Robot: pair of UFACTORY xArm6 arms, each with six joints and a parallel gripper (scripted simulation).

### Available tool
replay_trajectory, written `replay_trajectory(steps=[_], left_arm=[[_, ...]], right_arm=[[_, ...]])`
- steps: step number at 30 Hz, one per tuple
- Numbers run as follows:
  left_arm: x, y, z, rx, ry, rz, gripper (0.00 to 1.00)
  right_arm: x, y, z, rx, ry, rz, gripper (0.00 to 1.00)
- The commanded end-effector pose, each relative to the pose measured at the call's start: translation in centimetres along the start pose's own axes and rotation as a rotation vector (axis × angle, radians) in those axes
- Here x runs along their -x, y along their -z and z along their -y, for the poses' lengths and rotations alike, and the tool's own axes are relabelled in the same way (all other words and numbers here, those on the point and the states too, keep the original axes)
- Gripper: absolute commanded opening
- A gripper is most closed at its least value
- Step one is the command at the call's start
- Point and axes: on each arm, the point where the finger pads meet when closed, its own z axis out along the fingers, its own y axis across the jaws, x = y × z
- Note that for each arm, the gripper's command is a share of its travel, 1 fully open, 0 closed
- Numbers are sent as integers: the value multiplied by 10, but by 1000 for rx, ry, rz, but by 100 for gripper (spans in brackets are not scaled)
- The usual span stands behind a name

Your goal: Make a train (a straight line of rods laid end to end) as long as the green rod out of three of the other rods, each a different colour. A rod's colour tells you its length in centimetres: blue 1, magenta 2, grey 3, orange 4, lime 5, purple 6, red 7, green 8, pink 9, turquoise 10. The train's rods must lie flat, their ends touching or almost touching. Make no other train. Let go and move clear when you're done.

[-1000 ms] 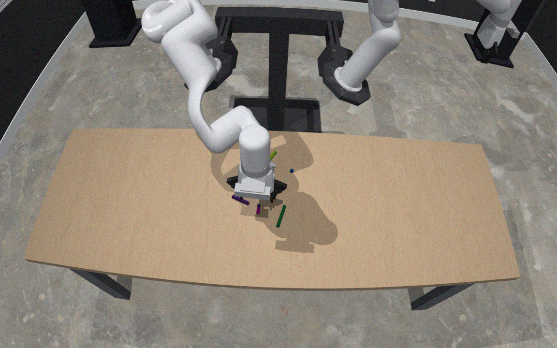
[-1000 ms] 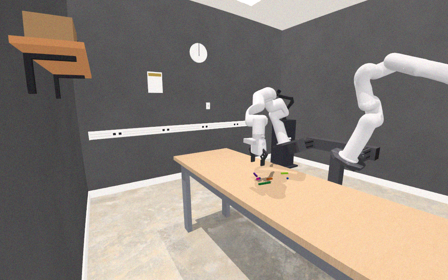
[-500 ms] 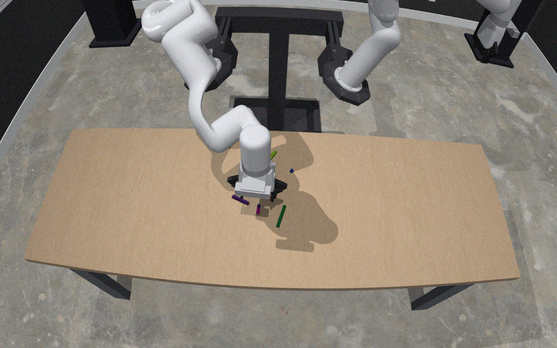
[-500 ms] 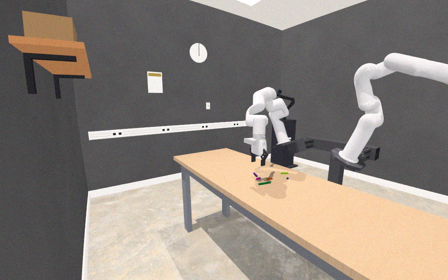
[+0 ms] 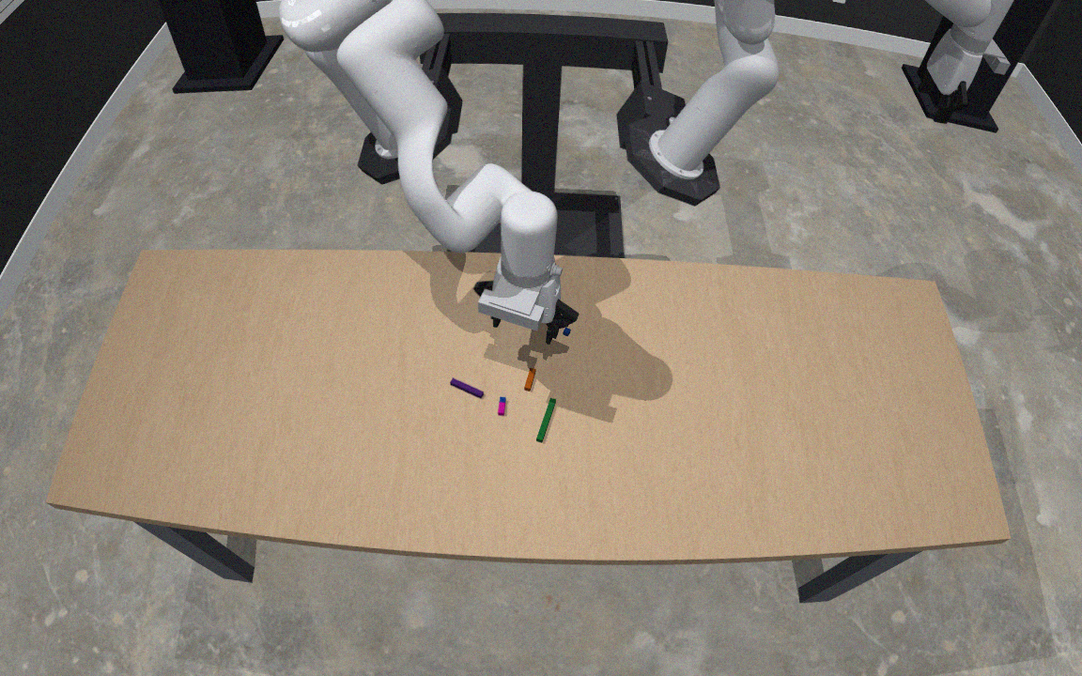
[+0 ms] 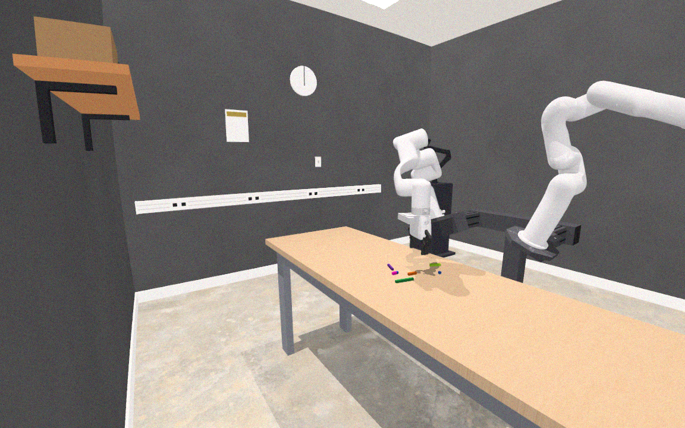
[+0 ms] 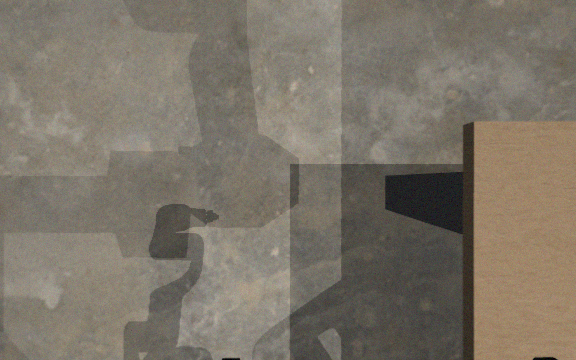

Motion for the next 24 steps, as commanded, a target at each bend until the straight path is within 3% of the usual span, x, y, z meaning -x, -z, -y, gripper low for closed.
replay_trajectory(steps=[1,9,13,14,24], left_arm=[[-1,2,0,0,0,-5,100],[-1,2,0,0,0,-5,100],[-1,2,0,0,0,-5,100],[-1,2,0,0,0,-5,100],[-1,2,0,0,0,-5,100]], right_arm=[[39,-2,-6,-24,-90,-25,100],[99,-10,-26,-25,-205,-14,100],[106,-11,-29,-25,-220,-12,100],[106,-11,-29,-25,-220,-12,26],[106,-11,-29,-25,-220,-12,26]])
